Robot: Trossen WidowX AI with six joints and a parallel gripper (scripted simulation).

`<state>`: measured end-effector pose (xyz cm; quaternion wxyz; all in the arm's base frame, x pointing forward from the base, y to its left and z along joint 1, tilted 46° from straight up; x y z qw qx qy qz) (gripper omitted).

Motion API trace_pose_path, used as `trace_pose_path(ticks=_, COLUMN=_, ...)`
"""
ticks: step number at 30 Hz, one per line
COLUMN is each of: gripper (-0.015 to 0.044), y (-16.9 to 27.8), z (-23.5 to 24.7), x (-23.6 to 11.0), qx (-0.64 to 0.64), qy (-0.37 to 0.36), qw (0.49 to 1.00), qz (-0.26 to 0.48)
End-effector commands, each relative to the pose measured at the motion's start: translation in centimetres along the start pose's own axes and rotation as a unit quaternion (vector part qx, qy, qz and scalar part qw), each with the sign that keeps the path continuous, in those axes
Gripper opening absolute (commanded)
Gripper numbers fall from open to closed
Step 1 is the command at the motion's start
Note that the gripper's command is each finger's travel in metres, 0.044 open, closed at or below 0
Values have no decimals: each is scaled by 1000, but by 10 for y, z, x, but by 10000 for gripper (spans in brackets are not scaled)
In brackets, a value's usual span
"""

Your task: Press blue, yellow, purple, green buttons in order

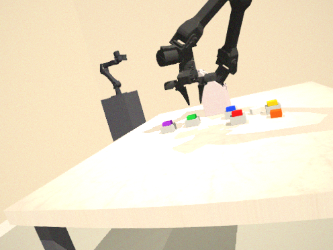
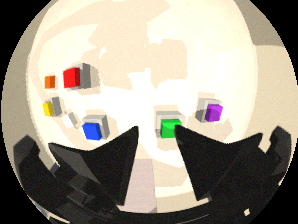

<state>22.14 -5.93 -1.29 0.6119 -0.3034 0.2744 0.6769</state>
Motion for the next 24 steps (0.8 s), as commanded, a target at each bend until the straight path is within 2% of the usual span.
trace_pose_path(ticks=1, gripper=309, y=-31, z=49, x=-20, qx=-5, qy=14, qw=1000, qz=-10)
trace_pose_path(ticks=5, gripper=400, y=-49, z=105, x=-34, qx=4, qy=11, qw=1000, qz=-17)
trace_pose_path(ticks=10, gripper=400, y=-51, z=180, x=-48, qx=13, qy=-6, qw=1000, qz=-21)
trace_pose_path(ticks=15, gripper=400, y=-34, z=246, x=-61, qx=20, qy=-30, qw=999, qz=-17)
trace_pose_path(ticks=24, gripper=400, y=-28, z=260, x=-64, qx=22, qy=-37, qw=999, qz=-14)
Point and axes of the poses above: the point midway between the two fingers, 35 mm back from their tips, its own x axis out along the fingers, its own z axis across the jaws, y = z × x, the point moved 6 cm from there along -x, back along the fingers, and after that the axes turned 2 degrees about x, right-handed, at the moved point
